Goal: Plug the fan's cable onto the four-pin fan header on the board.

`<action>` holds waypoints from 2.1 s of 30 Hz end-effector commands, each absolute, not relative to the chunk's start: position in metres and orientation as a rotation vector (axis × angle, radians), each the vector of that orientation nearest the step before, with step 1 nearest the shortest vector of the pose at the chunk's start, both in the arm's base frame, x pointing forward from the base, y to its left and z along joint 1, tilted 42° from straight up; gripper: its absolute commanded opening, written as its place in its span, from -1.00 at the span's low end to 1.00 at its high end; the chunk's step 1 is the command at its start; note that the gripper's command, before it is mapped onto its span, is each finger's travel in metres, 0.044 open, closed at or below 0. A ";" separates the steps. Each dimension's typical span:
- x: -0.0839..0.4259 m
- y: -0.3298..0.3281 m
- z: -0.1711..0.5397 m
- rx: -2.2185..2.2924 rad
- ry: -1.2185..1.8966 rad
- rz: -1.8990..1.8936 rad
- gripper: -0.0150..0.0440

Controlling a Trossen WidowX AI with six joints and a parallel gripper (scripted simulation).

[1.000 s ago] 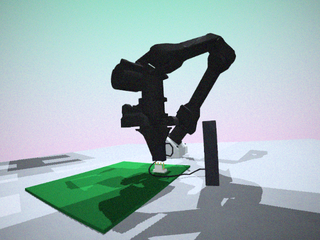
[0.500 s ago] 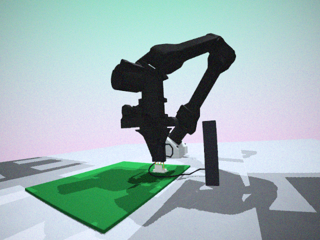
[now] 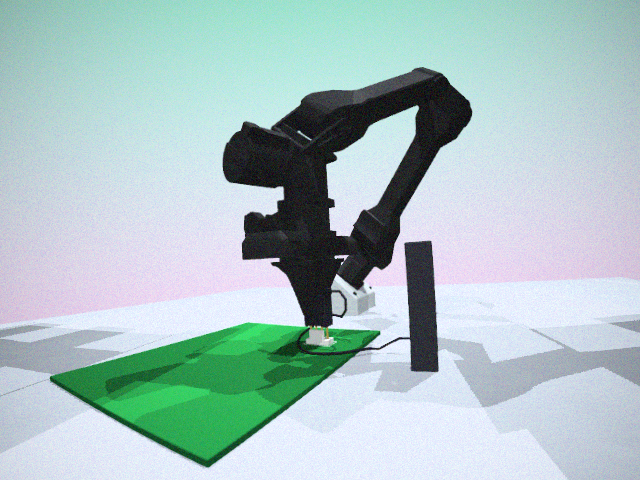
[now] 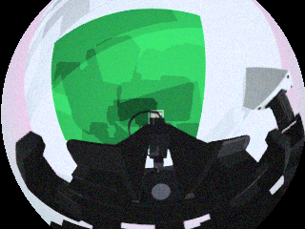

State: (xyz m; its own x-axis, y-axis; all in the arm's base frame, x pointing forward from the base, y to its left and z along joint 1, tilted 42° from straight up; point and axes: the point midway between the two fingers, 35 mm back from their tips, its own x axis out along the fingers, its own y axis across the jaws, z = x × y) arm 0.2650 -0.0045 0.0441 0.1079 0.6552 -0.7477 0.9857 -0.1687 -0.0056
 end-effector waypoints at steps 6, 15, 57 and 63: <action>0.265 -0.003 0.043 1.892 1.596 -0.853 -0.49; 0.265 0.000 0.040 1.892 1.596 -0.852 -0.49; 0.261 -0.030 0.073 1.890 1.596 -0.854 0.39; 0.260 -0.071 0.040 1.885 1.587 -0.863 0.39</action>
